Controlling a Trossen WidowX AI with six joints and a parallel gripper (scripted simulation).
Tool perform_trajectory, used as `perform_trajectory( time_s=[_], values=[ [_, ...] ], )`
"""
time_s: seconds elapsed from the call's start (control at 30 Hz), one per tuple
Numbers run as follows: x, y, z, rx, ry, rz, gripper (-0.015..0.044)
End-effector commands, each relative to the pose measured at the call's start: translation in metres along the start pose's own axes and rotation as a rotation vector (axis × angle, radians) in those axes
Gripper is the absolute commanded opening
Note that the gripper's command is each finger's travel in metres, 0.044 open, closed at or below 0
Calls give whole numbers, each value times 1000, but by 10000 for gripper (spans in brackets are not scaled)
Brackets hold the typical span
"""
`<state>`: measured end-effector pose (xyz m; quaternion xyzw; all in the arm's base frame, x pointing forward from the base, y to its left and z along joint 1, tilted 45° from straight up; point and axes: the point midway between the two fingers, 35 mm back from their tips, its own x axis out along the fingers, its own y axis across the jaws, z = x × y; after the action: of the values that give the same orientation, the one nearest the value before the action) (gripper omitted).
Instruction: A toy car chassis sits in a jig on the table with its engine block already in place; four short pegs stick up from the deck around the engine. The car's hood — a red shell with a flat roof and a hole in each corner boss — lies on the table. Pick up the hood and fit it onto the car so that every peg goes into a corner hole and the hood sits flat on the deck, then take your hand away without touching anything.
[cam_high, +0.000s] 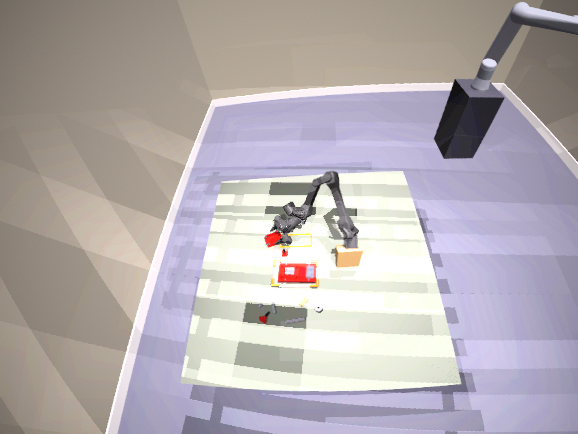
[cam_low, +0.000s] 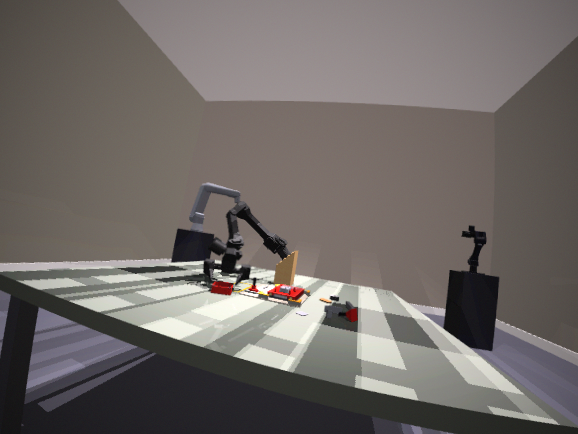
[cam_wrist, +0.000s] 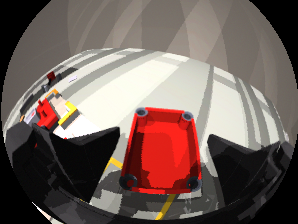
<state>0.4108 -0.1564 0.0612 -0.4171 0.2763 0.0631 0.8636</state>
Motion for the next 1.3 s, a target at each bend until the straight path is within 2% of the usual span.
perform_trajectory(
  time_s=[0.0, 0.9, 1.0, 1.27],
  values=[
    [2, 1, -2, -4, 0, 2, 440],
    [8, 1, -14, -4, 0, 2, 440],
    [7, 0, -12, -1, 0, 0, 361],
    [7, 0, -12, -1, 0, 0, 308]
  ],
)
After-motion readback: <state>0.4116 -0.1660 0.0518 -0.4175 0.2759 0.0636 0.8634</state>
